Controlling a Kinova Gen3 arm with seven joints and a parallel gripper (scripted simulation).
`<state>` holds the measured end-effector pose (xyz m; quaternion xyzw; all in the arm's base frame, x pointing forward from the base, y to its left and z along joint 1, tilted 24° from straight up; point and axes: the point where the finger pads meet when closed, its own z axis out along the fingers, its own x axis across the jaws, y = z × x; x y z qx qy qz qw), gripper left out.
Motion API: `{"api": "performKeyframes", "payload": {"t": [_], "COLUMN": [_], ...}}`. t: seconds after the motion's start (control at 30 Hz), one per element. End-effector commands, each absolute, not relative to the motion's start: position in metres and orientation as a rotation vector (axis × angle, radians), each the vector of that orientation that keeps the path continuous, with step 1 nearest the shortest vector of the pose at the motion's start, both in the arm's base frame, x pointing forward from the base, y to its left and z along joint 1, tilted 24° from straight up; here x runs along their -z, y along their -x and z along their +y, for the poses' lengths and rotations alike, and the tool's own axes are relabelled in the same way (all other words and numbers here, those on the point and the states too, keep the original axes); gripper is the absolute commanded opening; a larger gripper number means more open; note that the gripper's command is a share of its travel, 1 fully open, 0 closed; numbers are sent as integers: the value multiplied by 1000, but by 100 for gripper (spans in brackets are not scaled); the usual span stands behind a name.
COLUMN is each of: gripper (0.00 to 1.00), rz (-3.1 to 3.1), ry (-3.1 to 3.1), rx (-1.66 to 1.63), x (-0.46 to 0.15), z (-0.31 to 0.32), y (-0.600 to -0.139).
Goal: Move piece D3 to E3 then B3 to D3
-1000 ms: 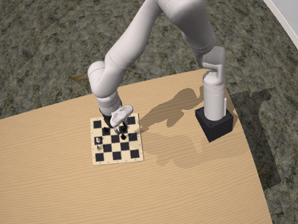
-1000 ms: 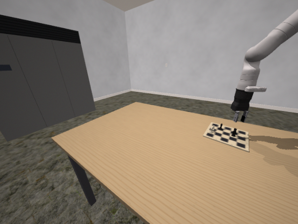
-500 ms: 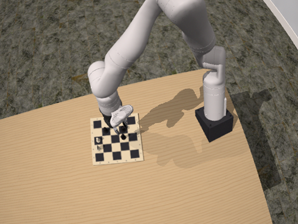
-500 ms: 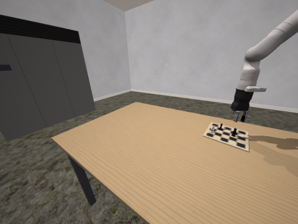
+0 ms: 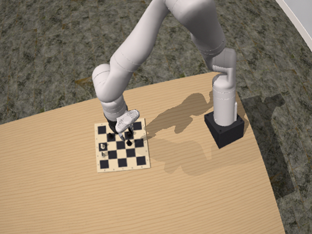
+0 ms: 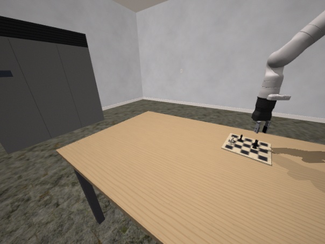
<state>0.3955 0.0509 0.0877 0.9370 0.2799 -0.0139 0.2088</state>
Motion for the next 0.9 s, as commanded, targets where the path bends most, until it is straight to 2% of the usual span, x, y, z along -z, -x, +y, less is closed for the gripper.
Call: {"api": "performKeyframes", "payload": {"t": [0.0,0.87], "gripper": [76,76], "rz": [802,802], "ry": [-2597,-2595], "rx": [39,34], "x": [-85,-55], "z": [50,36], "y": [-396,-400]}}
